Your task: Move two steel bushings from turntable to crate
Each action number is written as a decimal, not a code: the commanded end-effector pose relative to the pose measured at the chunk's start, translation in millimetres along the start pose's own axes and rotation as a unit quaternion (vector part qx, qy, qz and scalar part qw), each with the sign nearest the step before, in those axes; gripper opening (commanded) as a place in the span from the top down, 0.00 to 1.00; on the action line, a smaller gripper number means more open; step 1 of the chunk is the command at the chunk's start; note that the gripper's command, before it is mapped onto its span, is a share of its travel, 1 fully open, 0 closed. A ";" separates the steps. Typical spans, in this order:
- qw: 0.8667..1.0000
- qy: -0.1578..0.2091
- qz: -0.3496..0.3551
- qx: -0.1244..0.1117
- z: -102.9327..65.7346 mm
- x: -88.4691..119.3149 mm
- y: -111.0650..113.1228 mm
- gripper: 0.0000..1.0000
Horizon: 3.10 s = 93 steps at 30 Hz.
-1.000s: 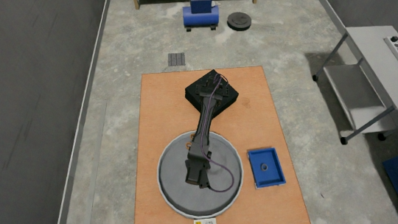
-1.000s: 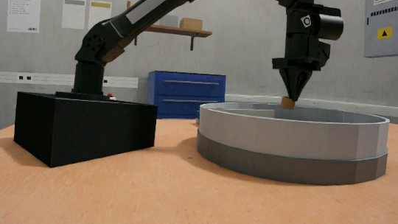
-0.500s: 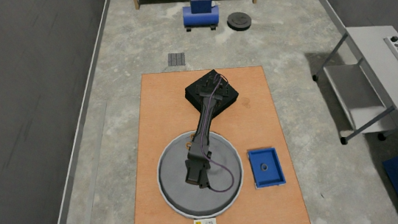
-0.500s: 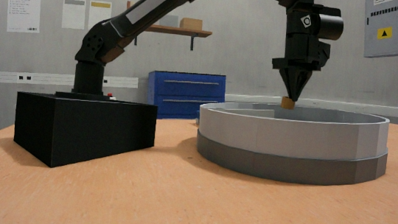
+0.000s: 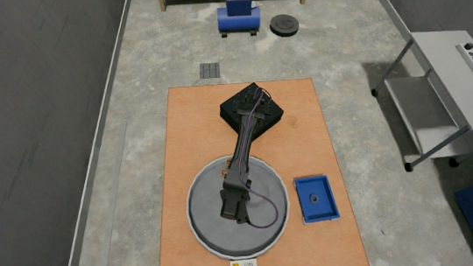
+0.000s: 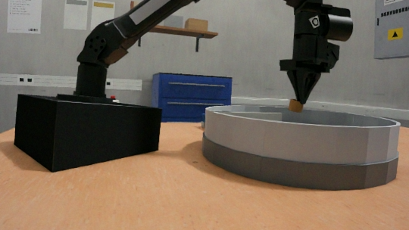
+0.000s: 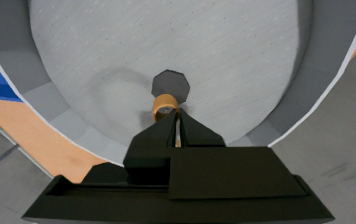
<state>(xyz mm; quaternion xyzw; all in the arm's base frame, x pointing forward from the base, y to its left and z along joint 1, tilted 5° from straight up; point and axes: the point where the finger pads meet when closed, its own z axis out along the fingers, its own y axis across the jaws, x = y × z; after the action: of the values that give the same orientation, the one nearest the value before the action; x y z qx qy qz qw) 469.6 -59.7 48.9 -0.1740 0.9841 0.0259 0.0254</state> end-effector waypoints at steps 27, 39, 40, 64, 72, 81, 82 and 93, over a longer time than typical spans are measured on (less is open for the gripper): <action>1.000 -0.002 0.004 0.000 28.6 2.2 -6.3 1.00; 1.000 -0.023 0.003 0.012 16.0 -6.0 -9.5 1.00; 1.000 -0.023 0.003 0.012 16.0 -6.0 -9.5 1.00; 1.000 -0.020 0.003 0.010 16.1 -4.6 -8.7 1.00; 1.000 -0.016 0.003 0.008 20.2 -1.2 -6.9 1.00; 1.000 -0.018 0.002 0.009 24.2 -0.7 -4.2 1.00; 1.000 -0.028 0.002 0.015 18.4 -6.4 -6.9 1.00; 1.000 -0.028 0.002 0.015 16.5 -6.7 -7.0 1.00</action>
<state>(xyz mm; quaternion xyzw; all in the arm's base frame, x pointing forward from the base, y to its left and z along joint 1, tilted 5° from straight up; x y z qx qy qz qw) 470.7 -59.9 13.6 -0.1741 0.9840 0.0245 0.0296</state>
